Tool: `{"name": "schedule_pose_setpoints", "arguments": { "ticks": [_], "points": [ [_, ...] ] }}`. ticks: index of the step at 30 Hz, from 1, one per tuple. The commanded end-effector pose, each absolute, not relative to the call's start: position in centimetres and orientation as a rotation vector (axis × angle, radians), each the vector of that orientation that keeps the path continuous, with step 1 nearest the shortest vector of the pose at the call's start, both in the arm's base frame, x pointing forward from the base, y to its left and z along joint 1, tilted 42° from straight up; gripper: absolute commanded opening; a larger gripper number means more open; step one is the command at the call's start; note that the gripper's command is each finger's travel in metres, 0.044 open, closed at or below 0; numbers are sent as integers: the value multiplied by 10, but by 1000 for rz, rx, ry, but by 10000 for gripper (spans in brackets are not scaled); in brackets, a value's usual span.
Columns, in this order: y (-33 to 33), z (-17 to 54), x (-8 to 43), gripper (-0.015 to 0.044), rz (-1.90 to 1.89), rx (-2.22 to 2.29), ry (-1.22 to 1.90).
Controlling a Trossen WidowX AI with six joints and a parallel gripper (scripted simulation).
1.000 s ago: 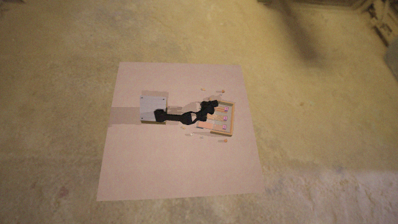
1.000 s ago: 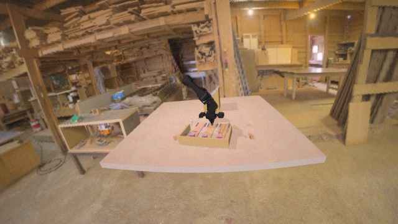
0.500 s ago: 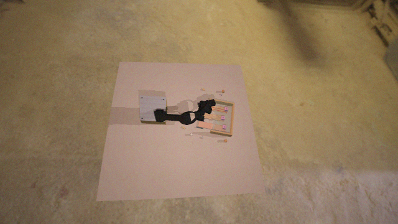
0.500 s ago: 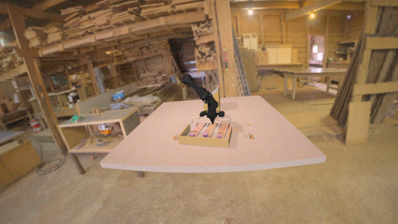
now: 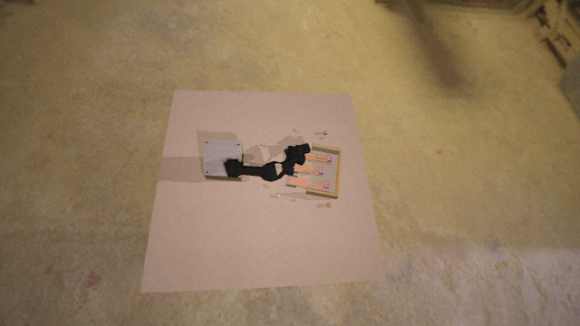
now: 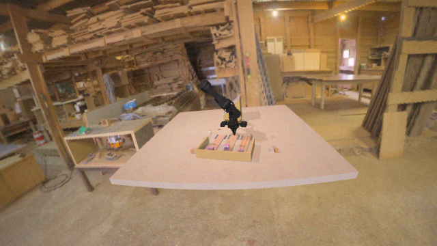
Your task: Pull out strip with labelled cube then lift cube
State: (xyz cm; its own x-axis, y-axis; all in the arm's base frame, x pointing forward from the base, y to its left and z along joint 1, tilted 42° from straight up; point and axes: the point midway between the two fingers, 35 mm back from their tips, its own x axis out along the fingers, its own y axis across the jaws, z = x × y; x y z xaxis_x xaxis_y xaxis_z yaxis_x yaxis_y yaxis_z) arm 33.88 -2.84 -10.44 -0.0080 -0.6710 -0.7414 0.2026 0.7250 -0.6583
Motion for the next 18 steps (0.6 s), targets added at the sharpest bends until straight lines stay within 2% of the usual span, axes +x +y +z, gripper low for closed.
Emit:
{"name": "schedule_pose_setpoints", "arguments": {
  "ticks": [1,18],
  "points": [
    [-30,-109,324,0,-726,-415,1443],
    [-26,-112,300,0,-726,-415,1445]
  ]
}}
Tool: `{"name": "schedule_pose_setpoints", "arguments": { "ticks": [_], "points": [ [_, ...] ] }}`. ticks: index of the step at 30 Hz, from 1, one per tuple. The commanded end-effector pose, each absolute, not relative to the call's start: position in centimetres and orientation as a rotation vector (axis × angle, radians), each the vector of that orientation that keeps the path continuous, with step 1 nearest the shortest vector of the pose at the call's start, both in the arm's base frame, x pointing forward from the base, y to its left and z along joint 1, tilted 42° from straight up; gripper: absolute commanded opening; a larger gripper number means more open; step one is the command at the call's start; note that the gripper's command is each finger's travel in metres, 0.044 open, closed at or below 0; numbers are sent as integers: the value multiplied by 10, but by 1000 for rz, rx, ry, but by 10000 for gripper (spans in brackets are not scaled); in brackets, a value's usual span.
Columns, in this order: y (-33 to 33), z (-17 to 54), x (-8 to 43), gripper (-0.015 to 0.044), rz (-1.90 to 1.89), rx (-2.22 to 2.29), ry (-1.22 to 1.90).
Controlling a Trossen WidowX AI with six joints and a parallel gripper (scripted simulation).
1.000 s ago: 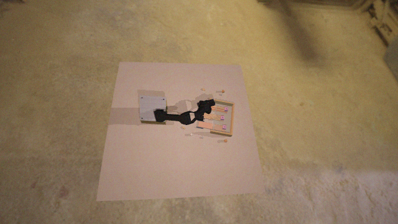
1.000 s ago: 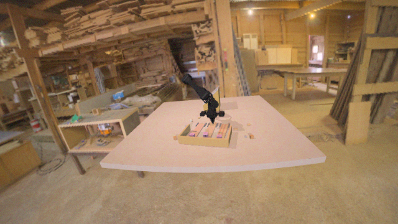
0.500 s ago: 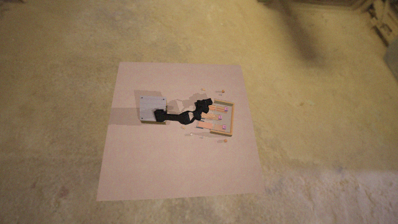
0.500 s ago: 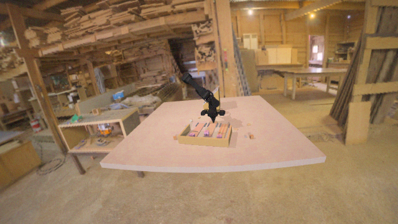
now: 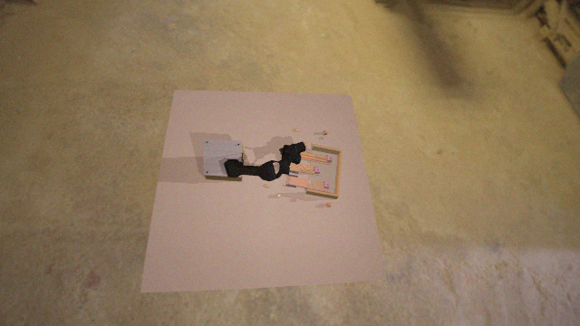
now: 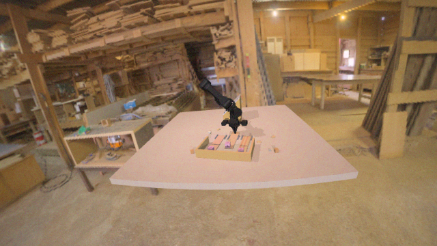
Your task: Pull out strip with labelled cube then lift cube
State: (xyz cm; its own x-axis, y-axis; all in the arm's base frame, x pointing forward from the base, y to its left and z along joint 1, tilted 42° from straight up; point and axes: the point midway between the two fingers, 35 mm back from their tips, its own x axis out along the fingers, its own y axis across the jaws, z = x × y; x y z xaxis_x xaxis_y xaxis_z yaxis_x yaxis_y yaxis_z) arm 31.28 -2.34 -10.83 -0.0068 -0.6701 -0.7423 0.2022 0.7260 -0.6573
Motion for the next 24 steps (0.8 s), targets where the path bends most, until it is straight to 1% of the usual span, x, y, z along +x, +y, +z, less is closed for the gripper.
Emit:
{"name": "schedule_pose_setpoints", "arguments": {
  "ticks": [1,24],
  "points": [
    [-25,-113,298,0,-726,-415,1445],
    [-19,-117,266,0,-725,-416,1447]
  ]
}}
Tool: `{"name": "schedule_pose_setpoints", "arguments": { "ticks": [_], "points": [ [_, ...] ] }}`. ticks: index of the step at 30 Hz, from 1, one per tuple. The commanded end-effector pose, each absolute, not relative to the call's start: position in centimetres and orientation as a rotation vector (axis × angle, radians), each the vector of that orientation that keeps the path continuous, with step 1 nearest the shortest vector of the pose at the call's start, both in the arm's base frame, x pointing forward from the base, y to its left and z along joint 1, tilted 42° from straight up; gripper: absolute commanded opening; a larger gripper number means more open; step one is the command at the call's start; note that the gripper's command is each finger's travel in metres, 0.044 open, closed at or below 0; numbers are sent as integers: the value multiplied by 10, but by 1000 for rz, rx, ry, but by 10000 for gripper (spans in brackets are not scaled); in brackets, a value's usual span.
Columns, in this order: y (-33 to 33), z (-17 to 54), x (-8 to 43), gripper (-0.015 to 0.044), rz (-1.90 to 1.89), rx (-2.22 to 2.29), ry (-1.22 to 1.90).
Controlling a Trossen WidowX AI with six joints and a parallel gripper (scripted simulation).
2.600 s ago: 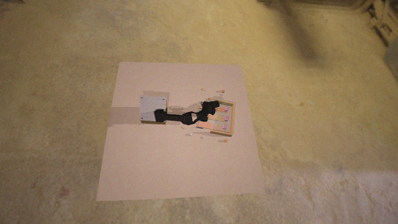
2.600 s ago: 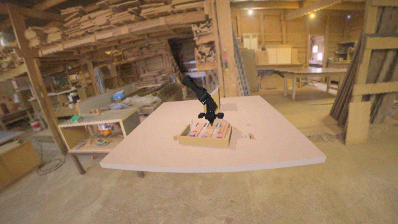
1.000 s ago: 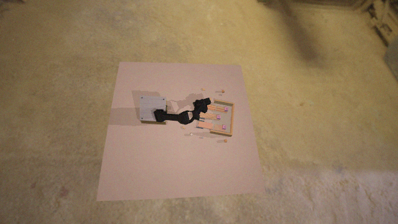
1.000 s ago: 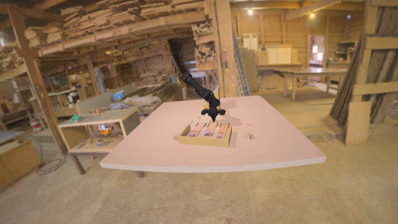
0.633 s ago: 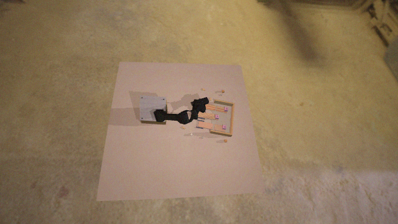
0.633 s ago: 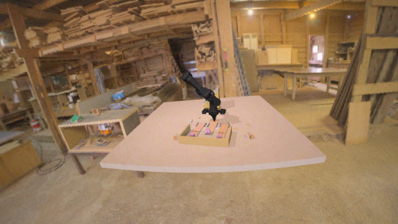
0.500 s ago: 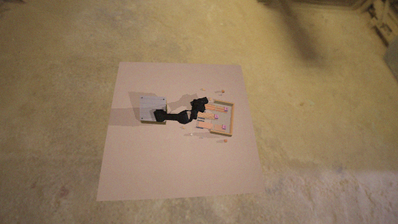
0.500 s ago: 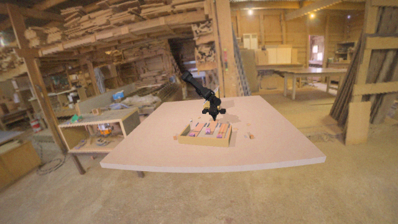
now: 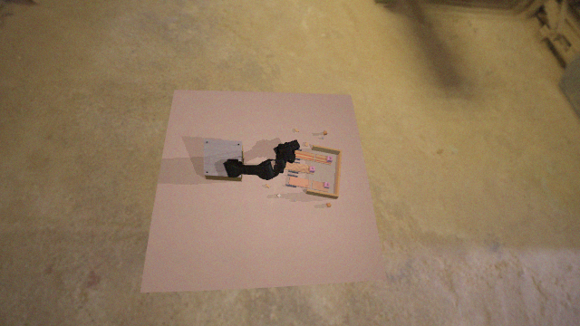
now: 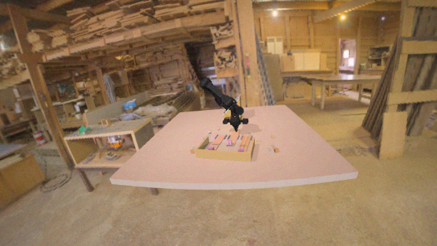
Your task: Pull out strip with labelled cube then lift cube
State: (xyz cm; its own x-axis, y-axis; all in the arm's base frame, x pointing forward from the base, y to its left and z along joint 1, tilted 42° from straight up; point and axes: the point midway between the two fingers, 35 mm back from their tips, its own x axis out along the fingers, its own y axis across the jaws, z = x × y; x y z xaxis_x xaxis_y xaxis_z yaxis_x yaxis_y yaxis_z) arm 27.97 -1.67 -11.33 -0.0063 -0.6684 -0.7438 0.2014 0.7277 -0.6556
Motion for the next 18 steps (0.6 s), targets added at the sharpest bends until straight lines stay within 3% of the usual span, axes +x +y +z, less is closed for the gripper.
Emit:
{"name": "schedule_pose_setpoints", "arguments": {
  "ticks": [1,18],
  "points": [
    [-19,-117,264,0,-725,-416,1447],
    [-15,-120,239,0,-724,-416,1448]
  ]
}}
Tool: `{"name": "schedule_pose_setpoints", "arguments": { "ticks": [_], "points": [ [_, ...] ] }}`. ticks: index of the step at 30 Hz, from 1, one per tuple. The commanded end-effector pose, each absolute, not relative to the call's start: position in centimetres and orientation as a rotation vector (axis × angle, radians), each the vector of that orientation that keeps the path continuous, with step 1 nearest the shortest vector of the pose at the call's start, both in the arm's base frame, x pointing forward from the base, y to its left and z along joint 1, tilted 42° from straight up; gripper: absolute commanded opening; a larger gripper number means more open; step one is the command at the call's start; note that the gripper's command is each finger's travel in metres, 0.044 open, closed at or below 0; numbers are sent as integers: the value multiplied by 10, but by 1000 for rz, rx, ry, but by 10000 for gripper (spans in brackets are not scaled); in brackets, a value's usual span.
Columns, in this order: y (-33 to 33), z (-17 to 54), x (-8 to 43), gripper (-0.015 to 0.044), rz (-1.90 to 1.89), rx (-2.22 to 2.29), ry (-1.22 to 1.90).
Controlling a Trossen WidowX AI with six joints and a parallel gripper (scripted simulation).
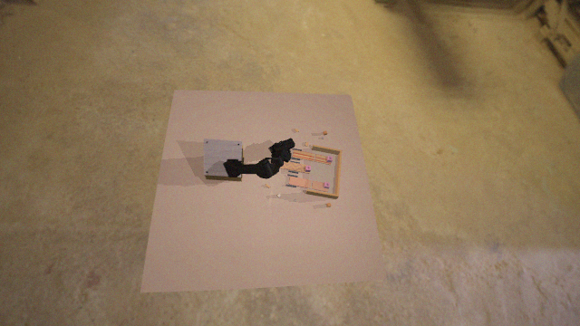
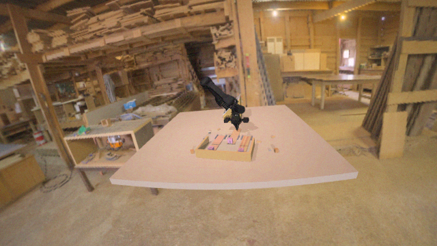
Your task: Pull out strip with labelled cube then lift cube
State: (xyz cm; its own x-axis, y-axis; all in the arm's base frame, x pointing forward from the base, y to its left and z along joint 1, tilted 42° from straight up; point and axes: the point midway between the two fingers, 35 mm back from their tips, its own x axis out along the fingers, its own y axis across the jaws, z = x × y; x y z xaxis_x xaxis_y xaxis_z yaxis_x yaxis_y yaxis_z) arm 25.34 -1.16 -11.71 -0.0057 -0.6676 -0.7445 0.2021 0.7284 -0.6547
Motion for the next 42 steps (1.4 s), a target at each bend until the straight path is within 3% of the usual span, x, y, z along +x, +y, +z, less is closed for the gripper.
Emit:
{"name": "schedule_pose_setpoints", "arguments": {
  "ticks": [1,42],
  "points": [
    [-14,-120,237,0,-724,-416,1449],
    [-9,-124,207,0,-723,-416,1450]
  ]
}}
